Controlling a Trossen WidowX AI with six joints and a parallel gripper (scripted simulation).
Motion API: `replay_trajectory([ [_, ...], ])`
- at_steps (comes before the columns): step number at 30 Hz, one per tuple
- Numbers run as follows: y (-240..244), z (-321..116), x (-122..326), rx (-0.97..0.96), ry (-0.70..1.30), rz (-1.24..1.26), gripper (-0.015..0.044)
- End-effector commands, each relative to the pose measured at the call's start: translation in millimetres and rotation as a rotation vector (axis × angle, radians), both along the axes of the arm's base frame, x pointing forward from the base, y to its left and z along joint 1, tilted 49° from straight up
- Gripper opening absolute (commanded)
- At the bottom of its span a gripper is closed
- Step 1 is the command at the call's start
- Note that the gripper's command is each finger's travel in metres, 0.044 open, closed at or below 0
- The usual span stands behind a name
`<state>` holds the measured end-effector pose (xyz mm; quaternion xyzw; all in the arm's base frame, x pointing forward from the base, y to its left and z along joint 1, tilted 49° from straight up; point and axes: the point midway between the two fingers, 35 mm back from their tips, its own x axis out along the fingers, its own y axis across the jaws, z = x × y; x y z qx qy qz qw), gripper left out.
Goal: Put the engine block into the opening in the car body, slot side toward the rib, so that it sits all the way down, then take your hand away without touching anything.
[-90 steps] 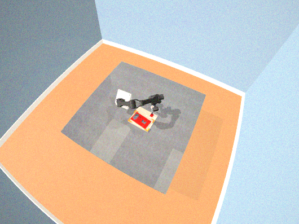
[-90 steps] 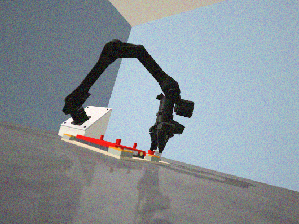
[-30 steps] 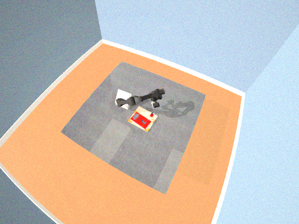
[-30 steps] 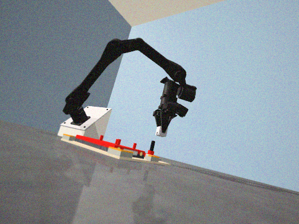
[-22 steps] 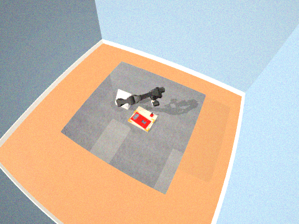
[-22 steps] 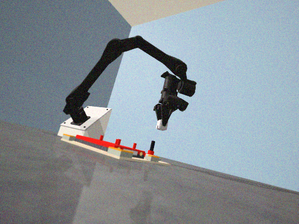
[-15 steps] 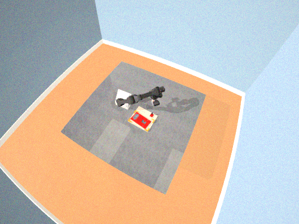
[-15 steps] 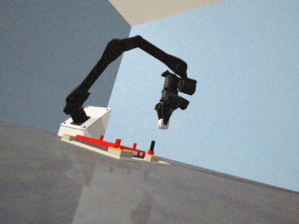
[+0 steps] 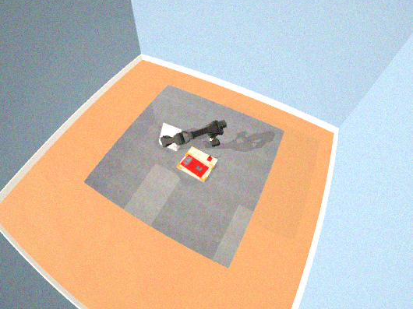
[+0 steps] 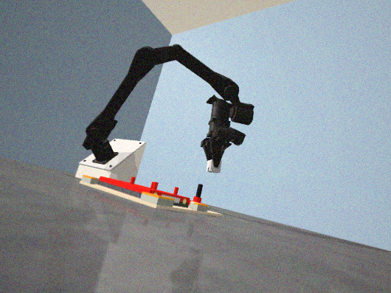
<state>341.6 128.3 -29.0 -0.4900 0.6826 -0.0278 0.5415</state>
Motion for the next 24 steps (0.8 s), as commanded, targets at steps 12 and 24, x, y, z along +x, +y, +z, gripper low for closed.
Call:
replay_trajectory([
  [12,-10.2,2.3,-9.6,0.291,-0.22,0.25,0.0],
  [24,-16.3,5.9,-15.6,0.404,-0.331,0.374,0.0],
])
